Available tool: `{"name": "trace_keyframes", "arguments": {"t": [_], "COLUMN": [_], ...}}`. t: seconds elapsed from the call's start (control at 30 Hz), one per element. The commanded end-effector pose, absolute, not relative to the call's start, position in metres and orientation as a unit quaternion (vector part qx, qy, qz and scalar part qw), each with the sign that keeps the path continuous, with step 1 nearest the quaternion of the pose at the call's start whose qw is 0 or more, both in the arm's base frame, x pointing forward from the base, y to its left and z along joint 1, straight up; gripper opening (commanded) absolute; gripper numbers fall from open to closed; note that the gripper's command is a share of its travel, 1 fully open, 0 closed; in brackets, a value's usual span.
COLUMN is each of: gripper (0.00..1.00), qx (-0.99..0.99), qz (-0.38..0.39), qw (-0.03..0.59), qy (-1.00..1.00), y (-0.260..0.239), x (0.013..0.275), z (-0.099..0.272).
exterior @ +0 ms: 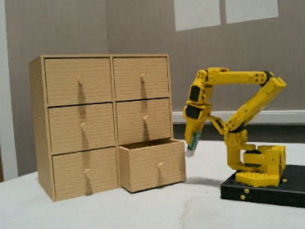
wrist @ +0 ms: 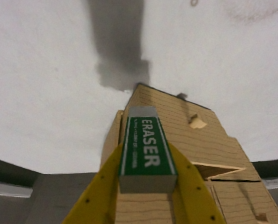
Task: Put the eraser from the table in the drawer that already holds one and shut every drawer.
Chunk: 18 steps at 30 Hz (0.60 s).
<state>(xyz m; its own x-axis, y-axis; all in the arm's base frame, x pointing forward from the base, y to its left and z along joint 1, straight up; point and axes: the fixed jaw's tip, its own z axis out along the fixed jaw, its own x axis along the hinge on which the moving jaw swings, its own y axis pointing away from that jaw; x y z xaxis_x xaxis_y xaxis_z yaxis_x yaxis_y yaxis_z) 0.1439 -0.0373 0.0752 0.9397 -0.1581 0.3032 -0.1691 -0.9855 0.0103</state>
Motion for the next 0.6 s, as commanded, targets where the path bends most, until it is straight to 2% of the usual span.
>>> {"name": "trace_keyframes", "arguments": {"t": [0.0, 0.57], "gripper": [0.00, 0.00], "qx": [0.981, 0.973], "qz": [0.173, 0.216], "qw": [0.018, 0.022], "qy": [-0.081, -0.080], "y": [-0.035, -0.034], "x": [0.144, 0.138], "z": [0.083, 0.102]}}
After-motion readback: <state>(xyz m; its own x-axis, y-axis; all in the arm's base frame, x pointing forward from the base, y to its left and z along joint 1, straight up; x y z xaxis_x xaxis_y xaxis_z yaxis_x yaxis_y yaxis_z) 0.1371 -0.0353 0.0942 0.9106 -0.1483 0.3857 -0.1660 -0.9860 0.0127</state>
